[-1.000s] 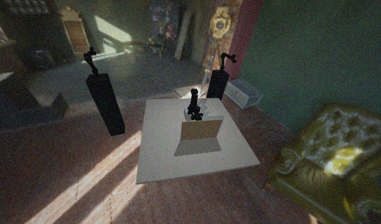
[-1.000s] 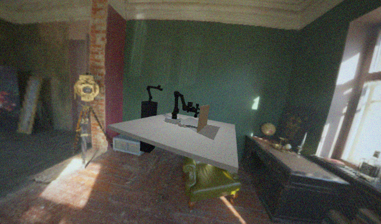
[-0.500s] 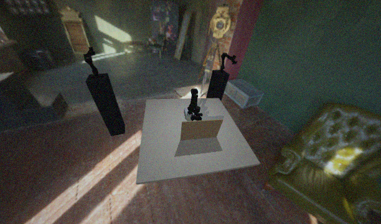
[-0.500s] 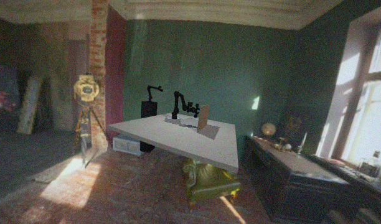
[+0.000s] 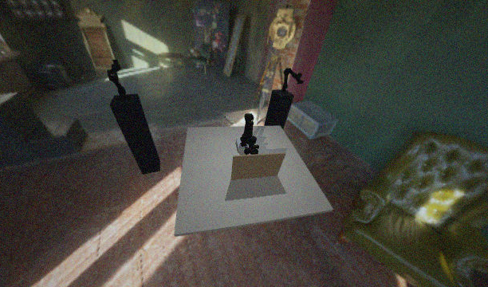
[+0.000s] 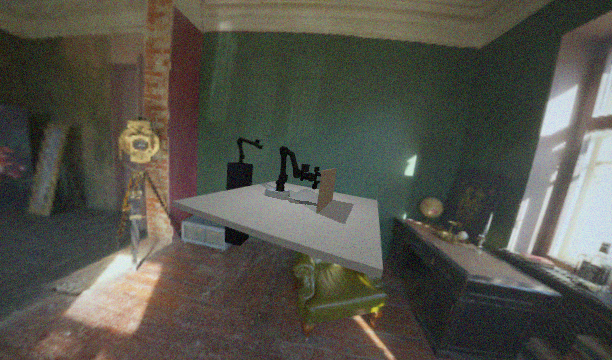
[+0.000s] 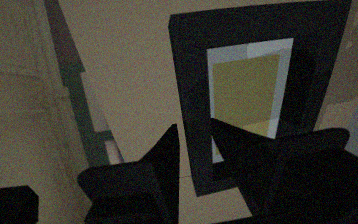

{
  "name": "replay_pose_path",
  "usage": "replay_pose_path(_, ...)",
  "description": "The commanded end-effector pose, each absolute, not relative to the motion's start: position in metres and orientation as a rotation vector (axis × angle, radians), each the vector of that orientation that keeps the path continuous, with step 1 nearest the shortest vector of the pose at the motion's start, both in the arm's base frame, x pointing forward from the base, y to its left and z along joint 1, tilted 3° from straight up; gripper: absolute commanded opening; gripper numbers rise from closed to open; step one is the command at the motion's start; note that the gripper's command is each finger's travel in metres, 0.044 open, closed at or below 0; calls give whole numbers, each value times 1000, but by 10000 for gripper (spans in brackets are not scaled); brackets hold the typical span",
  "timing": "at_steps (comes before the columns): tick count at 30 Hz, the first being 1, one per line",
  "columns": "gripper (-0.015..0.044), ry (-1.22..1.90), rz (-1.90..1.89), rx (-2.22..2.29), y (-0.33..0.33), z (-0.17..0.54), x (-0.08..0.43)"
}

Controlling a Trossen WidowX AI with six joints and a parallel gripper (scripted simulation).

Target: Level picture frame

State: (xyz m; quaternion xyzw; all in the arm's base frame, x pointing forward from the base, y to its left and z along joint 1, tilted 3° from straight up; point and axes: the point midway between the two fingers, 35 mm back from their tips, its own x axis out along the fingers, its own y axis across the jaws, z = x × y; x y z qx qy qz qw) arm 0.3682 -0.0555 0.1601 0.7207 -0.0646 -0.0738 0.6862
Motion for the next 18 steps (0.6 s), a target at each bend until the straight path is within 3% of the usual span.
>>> replay_pose_path(1, 236, -143, -167, 1611, -55, 160, 368)
replay_pose_path(2, 260, -143, -167, 1611, -55, 160, 368)
replay_pose_path(7, 260, -143, -167, 1605, -54, 162, 363)
replay_pose_path(18, 260, -131, -171, 1507, -39, 165, 285)
